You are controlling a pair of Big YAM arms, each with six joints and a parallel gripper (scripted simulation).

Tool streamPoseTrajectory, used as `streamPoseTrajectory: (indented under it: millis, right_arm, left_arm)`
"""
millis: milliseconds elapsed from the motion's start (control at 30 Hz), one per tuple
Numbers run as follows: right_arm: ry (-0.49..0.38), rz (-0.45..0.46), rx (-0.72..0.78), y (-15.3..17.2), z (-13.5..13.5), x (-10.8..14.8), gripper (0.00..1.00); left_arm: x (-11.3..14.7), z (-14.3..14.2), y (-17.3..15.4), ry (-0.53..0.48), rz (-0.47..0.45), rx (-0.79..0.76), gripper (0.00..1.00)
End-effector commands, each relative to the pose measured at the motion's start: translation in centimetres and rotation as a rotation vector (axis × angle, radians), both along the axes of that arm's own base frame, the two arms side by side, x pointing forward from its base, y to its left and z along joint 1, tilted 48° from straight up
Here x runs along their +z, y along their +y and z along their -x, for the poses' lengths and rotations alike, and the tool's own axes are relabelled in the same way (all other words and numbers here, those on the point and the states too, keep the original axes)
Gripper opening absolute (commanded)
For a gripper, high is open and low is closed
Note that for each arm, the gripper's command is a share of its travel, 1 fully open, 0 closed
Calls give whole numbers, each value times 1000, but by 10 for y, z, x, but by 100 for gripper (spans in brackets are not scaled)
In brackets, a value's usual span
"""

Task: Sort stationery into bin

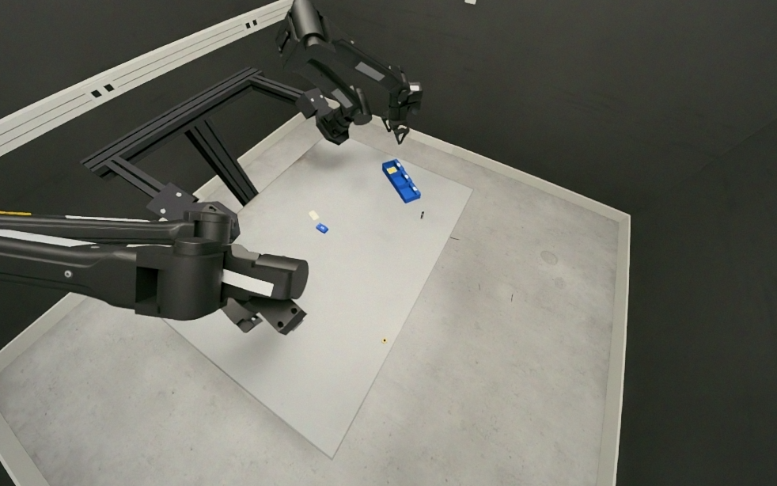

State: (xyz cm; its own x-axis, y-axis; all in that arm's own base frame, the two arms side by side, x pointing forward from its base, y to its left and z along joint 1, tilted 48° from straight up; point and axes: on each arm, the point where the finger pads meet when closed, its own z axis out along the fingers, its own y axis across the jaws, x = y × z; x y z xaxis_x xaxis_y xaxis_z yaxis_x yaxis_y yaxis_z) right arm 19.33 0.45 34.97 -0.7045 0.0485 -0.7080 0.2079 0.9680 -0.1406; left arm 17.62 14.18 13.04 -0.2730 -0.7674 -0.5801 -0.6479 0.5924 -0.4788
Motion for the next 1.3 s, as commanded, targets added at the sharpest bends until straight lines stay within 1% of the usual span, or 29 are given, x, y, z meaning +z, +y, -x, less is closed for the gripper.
streamPoseTrajectory:
  millis: [0, 167, 200, 1267]
  right_arm:
    - [-38, -21, -4, -3, 2, 18, 100]
    - [-38, -21, -4, -3, 2, 18, 100]
    - [-38, -21, -4, -3, 2, 18, 100]
    - [-38, -21, -4, -3, 2, 18, 100]
  left_arm:
    - [-1, 7, -2, 15, -10, -12, 100]
    - [1, 5, -3, 15, -9, -19, 100]
    - [7, 3, 1, 7, -18, -14, 100]
    - [8, 2, 1, 6, -18, -14, 100]
